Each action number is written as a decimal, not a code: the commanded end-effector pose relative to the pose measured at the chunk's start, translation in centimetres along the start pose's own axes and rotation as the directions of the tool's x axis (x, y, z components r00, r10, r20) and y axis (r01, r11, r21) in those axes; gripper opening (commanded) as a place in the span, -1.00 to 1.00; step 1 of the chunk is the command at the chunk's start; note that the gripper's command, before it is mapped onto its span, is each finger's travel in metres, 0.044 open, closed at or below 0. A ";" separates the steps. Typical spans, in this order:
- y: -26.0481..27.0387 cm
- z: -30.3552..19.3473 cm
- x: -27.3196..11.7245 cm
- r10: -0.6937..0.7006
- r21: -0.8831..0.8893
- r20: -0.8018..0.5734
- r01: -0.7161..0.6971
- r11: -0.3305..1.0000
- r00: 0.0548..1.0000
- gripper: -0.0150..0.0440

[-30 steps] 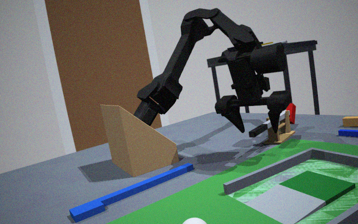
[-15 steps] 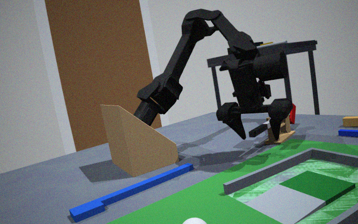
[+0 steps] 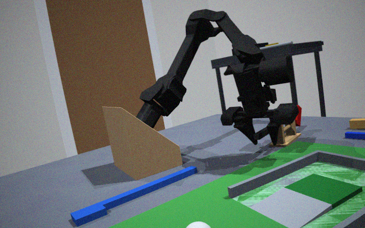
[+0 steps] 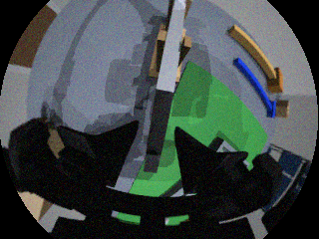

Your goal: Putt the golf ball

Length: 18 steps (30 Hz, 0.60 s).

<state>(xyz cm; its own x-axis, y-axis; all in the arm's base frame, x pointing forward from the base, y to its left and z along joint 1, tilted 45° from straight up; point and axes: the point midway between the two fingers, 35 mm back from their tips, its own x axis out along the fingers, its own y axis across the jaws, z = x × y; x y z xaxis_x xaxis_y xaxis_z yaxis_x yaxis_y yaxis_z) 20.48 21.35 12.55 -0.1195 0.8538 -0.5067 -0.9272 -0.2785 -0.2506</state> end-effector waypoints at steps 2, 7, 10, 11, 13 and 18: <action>0.0 0.0 0.0 0.000 -0.002 0.000 0.000 1.000 1.000 -0.07; 0.0 0.0 0.0 0.000 -0.002 0.000 0.000 1.000 1.000 -0.38; 0.0 0.0 0.0 0.000 -0.002 0.000 0.000 1.000 1.000 -0.45; 0.0 0.0 0.0 0.000 -0.002 0.000 0.000 1.000 1.000 -0.47; 0.0 0.0 -0.2 0.000 -0.002 -0.001 0.000 1.000 1.000 -0.49; -0.3 0.1 -1.7 0.004 -0.002 -0.012 -0.004 1.000 1.000 -0.49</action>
<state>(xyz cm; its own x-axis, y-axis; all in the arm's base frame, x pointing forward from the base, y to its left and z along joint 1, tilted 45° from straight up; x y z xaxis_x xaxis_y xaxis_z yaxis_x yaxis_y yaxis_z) 20.46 20.59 12.76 -0.1248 0.8450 -0.5200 -0.9288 -0.2838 -0.2382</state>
